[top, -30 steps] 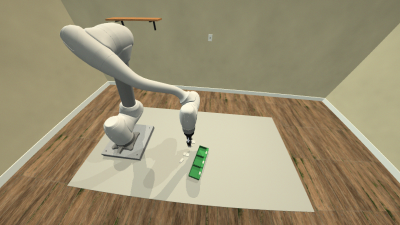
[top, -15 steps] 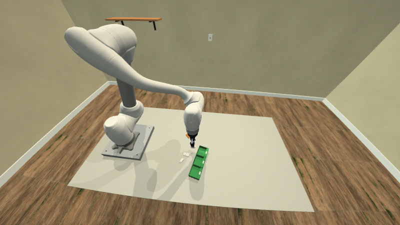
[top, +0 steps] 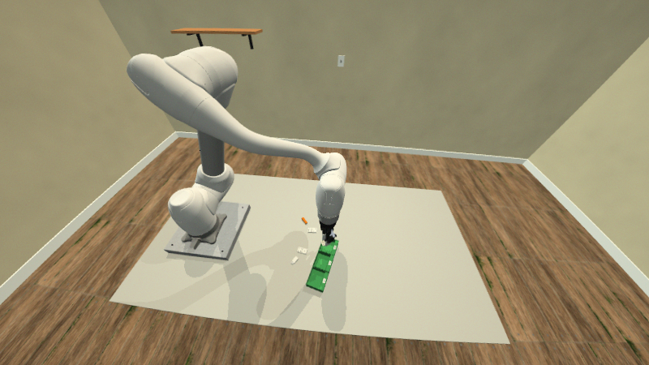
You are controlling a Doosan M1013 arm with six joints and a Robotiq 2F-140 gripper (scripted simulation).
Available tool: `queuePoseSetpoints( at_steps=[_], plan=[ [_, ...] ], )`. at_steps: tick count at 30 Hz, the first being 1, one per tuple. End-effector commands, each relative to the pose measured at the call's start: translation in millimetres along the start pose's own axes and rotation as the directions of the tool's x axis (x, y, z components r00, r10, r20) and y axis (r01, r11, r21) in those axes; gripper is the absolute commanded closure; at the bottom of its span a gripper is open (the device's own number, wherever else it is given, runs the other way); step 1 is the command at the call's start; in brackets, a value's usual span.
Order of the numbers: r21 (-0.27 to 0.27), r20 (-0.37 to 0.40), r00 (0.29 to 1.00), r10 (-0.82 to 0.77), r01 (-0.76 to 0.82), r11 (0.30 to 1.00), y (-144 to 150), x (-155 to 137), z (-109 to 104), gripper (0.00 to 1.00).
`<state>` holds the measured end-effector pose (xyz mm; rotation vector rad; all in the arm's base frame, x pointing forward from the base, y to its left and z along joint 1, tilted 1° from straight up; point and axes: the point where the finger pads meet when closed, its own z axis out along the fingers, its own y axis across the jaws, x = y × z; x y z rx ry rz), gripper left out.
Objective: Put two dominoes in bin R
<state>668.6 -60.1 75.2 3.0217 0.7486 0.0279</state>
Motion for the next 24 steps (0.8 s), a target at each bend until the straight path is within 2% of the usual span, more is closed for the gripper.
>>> queuePoseSetpoints(
  at_steps=[1,6,8,9,12,18,24],
  plan=[
    [0.009,-0.005,0.988,-0.156,0.156,0.988,6.6,6.1,0.1,0.87],
    [0.006,-0.004,0.939,-0.344,0.344,0.939,6.6,6.1,0.1,0.87],
    [0.006,-0.004,0.939,-0.344,0.344,0.939,6.6,6.1,0.1,0.87],
    [0.007,-0.005,0.894,-0.447,0.447,0.894,6.6,6.1,0.1,0.87],
    [0.005,-0.004,0.857,-0.515,0.515,0.857,6.6,6.1,0.1,0.87],
    [0.009,-0.014,0.713,-0.701,0.701,0.713,6.4,6.2,0.1,0.87],
    [0.009,-0.015,0.711,-0.703,0.703,0.711,6.3,6.3,0.1,0.87]
  ],
)
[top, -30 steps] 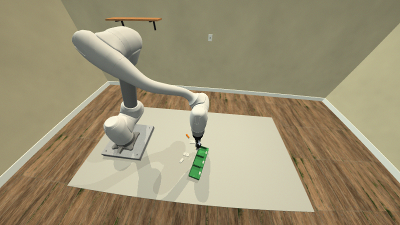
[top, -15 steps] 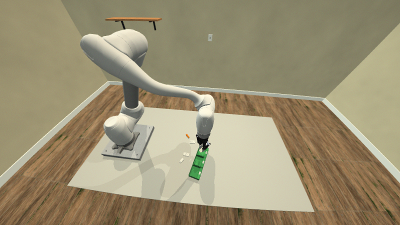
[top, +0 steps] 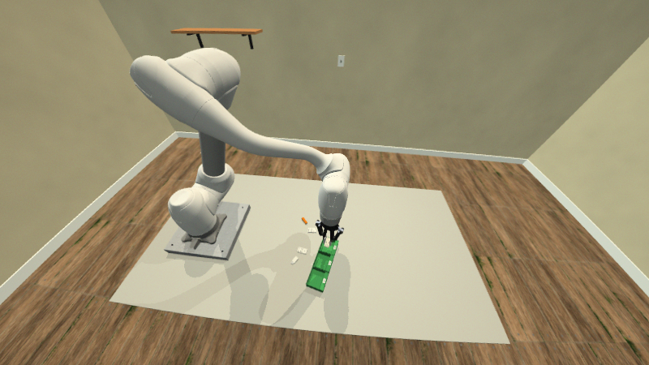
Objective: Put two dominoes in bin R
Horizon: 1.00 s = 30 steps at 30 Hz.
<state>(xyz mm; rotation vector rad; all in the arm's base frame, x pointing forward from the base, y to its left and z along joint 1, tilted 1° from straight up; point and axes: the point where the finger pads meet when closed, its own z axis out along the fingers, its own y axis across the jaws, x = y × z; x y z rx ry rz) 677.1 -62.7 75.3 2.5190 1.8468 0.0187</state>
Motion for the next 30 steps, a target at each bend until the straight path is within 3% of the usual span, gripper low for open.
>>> queuePoseSetpoints(
  at_steps=[1,10,30],
  plan=[
    [0.000,-0.001,1.000,-0.001,0.001,1.000,0.0,-0.1,-0.1,0.87],
    [0.000,-0.001,1.000,-0.001,0.001,1.000,0.1,-0.3,-0.1,0.87],
    [0.000,-0.001,1.000,-0.001,0.001,1.000,0.1,-0.3,35.9,0.87]
  ],
)
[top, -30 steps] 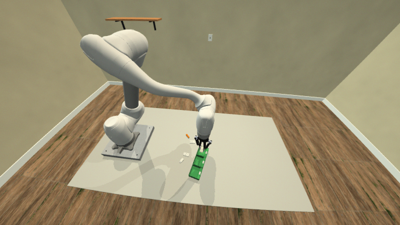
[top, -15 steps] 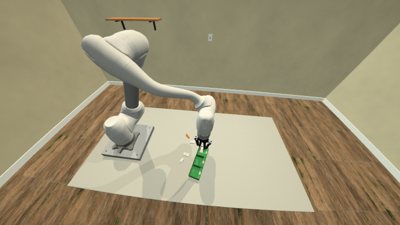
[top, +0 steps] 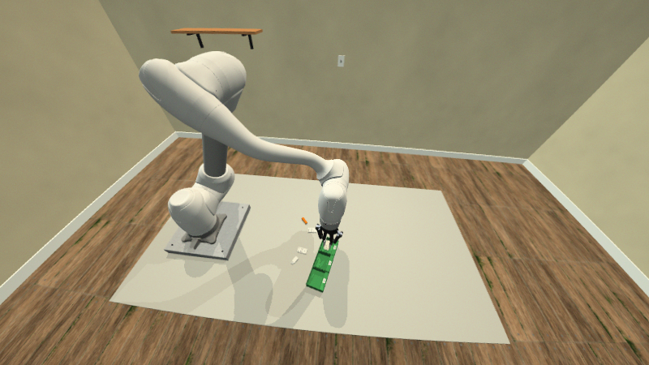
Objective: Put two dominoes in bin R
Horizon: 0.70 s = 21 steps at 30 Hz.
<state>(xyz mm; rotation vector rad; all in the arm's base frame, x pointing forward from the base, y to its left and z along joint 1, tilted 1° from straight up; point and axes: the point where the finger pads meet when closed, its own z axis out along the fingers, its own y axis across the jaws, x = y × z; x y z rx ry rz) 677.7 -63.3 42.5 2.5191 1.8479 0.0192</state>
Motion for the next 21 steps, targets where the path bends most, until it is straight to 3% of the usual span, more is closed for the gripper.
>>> queuePoseSetpoints(
  at_steps=[1,10,21],
  plan=[
    [0.000,0.000,1.000,0.000,0.000,1.000,0.0,0.0,5.1,0.87],
    [0.000,0.000,1.000,0.000,0.000,1.000,0.0,0.0,18.5,0.87],
    [0.000,0.000,1.000,0.000,0.000,1.000,0.1,0.0,18.5,0.87]
  ],
)
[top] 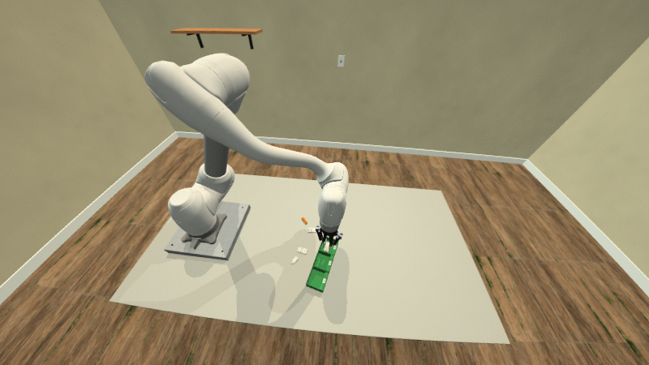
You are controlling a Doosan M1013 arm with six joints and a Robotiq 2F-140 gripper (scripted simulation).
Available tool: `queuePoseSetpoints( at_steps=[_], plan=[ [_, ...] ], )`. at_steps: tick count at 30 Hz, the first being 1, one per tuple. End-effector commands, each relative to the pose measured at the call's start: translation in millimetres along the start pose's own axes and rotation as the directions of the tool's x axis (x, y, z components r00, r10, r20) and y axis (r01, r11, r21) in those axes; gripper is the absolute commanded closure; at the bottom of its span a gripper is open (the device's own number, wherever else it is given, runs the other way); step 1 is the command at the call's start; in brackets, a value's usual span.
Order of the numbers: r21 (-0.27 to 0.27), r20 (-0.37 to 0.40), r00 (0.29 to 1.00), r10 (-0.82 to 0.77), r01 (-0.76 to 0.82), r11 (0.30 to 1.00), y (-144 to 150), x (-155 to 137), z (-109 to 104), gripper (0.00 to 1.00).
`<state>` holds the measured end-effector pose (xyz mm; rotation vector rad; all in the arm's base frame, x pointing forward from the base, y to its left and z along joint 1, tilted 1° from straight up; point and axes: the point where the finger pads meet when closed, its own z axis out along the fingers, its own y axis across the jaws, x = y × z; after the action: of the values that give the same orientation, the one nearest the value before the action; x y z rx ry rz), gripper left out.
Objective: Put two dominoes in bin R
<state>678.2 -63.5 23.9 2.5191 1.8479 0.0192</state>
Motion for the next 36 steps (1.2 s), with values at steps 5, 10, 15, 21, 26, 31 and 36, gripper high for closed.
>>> queuePoseSetpoints(
  at_steps=[5,10,15,21,26,31,36],
  plan=[
    [0.000,0.000,1.000,0.000,0.000,1.000,0.0,0.0,-0.1,0.81],
    [0.000,0.000,1.000,0.000,0.000,1.000,0.0,0.0,-0.1,0.81],
    [0.000,0.000,1.000,0.000,0.000,1.000,0.0,0.0,-0.1,0.81],
    [0.000,0.000,1.000,0.000,0.000,1.000,0.0,0.0,-2.8,0.81],
    [0.000,0.000,1.000,0.000,0.000,1.000,0.0,0.0,-9.5,0.81],
    [0.000,0.000,1.000,0.000,0.000,1.000,0.0,0.0,-16.1,0.81],
    [0.000,0.000,1.000,0.000,0.000,1.000,0.0,0.0,-20.1,0.81]
  ],
)
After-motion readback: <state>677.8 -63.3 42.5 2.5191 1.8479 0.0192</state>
